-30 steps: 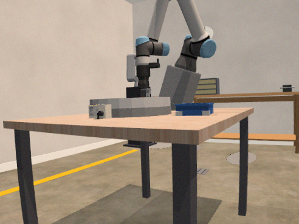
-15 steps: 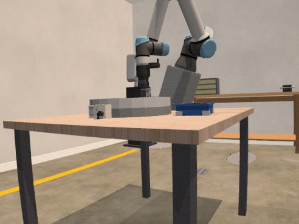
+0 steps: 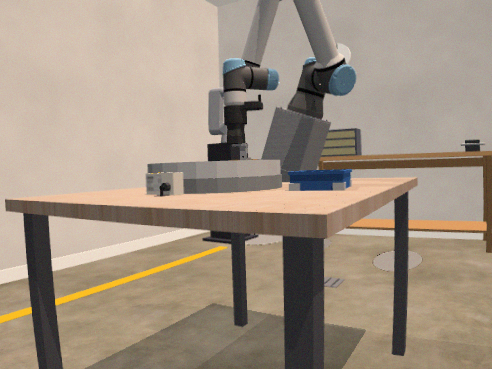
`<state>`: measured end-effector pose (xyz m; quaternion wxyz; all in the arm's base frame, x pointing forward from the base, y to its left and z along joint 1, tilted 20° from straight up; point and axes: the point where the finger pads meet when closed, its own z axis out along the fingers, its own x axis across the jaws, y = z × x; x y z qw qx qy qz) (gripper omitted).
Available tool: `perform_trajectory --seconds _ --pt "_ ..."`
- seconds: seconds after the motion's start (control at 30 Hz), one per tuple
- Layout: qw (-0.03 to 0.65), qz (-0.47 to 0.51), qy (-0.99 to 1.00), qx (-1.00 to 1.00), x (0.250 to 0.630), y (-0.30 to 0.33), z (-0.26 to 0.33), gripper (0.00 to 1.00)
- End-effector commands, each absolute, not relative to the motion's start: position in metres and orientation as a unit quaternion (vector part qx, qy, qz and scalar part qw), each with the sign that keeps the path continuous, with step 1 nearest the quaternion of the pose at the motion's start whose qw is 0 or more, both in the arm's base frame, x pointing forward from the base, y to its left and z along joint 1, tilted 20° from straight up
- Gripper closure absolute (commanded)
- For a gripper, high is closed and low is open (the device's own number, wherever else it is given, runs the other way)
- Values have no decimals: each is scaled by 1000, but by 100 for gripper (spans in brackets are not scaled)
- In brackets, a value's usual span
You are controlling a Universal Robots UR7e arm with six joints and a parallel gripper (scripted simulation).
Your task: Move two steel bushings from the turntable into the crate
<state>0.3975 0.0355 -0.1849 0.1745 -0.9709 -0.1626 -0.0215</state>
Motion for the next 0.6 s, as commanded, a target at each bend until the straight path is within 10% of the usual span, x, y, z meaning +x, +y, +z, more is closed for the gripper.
perform_trajectory --seconds 0.0,0.57 --pt "174 -22 -163 -971 398 35 -183 100" --pt "174 -22 -163 -971 398 32 -176 100"
